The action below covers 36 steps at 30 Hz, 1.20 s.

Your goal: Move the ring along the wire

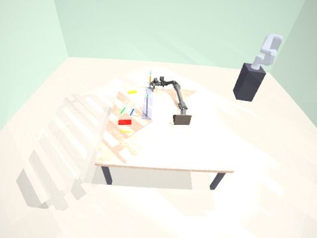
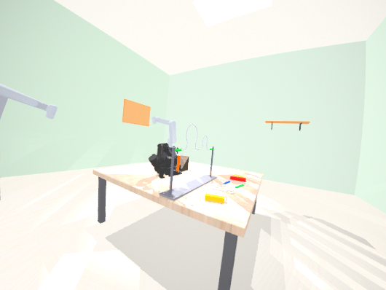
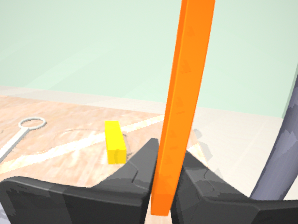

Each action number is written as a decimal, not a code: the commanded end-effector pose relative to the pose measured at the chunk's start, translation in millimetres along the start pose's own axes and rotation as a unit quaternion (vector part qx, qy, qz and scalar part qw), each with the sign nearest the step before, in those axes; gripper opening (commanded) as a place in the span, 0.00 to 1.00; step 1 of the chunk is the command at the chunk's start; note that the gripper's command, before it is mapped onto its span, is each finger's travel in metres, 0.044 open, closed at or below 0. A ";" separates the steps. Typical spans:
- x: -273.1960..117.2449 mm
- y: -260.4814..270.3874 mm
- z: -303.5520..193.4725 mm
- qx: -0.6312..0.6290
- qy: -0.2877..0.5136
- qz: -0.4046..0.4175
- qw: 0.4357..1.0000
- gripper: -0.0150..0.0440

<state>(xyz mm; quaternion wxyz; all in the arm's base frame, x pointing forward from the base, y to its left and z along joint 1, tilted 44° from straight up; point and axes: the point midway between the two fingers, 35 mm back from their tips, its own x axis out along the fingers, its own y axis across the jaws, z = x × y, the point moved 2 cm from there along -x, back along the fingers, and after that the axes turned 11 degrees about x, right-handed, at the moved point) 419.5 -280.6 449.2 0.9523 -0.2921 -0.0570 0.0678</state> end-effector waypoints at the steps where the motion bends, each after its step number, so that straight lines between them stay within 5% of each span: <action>1: -0.6 0.5 4.4 -0.004 -0.001 -0.001 1.000 0.00; 23: -2.0 5.7 3.5 -0.004 0.005 -0.002 1.000 0.00; 36: -29.9 20.0 10.0 -0.002 0.112 -0.023 0.993 0.00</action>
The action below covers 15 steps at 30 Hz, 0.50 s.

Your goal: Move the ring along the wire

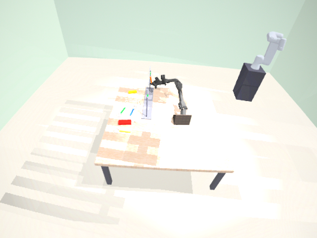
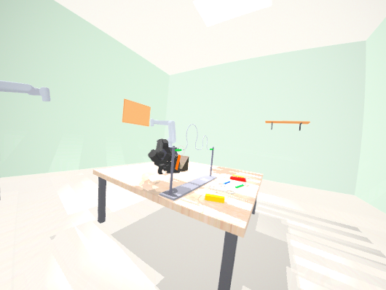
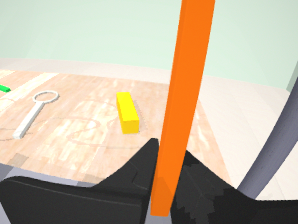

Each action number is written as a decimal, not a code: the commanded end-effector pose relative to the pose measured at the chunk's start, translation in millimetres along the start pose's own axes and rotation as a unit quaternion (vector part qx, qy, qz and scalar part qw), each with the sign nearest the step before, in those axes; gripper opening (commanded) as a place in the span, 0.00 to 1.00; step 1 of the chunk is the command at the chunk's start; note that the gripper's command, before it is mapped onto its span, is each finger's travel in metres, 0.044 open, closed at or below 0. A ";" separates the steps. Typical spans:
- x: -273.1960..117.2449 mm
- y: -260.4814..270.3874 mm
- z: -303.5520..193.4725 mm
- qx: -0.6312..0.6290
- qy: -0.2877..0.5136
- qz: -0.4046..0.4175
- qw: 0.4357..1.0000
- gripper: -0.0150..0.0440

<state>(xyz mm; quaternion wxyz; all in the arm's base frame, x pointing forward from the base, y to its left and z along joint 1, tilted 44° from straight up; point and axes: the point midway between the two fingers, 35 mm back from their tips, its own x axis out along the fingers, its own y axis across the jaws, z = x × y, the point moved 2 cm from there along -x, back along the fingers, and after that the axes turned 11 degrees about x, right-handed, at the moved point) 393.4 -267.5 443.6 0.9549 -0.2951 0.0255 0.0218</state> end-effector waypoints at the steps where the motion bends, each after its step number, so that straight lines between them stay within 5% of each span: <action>1: -8.9 4.4 2.7 -0.003 0.028 -0.005 1.000 0.00; 15: -33.1 25.4 6.3 0.018 0.122 -0.015 0.992 0.00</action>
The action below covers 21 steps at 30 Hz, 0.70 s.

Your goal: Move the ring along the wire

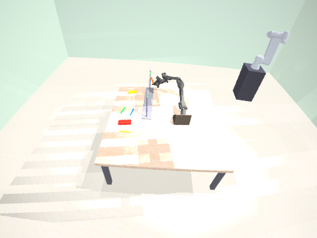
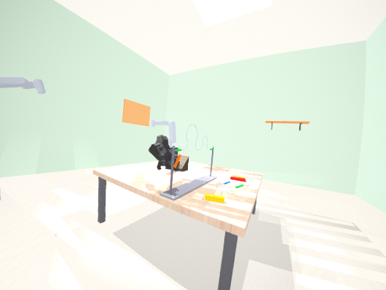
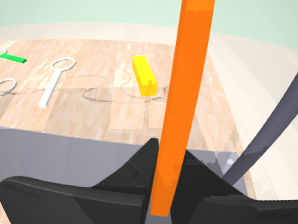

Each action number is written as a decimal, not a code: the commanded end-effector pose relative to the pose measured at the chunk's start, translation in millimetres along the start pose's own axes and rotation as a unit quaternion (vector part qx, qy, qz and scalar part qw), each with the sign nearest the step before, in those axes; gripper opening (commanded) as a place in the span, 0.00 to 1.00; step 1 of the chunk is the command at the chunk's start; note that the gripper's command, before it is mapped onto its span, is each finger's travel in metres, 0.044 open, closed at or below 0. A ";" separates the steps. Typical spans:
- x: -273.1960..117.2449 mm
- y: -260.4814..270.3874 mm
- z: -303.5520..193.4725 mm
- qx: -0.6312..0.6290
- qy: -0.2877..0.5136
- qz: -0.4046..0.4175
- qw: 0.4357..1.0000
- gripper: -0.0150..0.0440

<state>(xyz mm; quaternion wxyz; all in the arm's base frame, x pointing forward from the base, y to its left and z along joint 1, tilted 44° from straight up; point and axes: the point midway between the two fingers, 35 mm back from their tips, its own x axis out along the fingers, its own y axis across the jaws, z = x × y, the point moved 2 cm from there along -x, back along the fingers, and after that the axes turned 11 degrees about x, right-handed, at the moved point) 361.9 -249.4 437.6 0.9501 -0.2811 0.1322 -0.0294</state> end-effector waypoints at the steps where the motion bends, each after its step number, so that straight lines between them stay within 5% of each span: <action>1: -3.6 5.9 1.3 0.003 0.008 0.002 1.000 0.00; 21: -16.3 55.8 -1.9 0.134 0.060 0.061 0.987 0.00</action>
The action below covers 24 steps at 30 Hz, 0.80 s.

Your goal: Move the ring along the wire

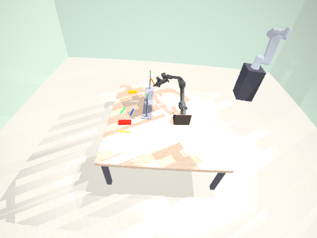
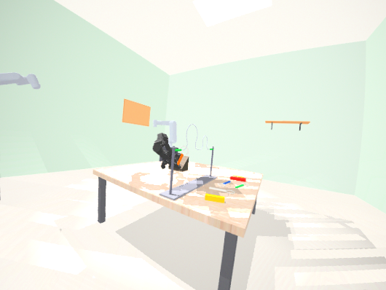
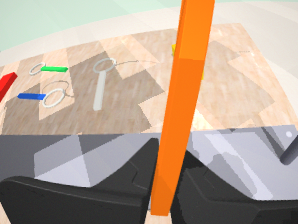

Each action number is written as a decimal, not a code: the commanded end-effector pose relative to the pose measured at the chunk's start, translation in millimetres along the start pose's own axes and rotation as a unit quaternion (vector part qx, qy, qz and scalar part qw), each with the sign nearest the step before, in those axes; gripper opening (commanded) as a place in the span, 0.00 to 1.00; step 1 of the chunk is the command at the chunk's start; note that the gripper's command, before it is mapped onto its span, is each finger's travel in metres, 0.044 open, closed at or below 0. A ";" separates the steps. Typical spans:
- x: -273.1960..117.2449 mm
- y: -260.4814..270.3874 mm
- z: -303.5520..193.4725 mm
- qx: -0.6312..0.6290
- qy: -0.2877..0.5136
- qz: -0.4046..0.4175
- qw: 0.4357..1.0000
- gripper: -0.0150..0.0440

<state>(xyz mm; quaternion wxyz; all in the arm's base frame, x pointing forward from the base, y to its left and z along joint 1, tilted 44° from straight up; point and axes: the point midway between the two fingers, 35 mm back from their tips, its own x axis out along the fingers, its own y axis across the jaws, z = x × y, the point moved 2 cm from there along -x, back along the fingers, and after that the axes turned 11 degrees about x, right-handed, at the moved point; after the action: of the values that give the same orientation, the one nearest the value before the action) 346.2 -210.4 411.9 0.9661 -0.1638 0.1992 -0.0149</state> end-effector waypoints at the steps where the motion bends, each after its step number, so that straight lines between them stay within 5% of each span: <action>1: -1.5 12.4 -0.3 0.031 0.000 0.019 0.999 0.00; 24: -13.6 87.1 6.5 0.262 0.023 0.150 0.953 0.00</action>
<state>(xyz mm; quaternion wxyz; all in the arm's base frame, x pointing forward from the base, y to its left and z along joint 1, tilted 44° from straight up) 335.9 -135.4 392.9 0.9657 0.0989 0.2315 0.0635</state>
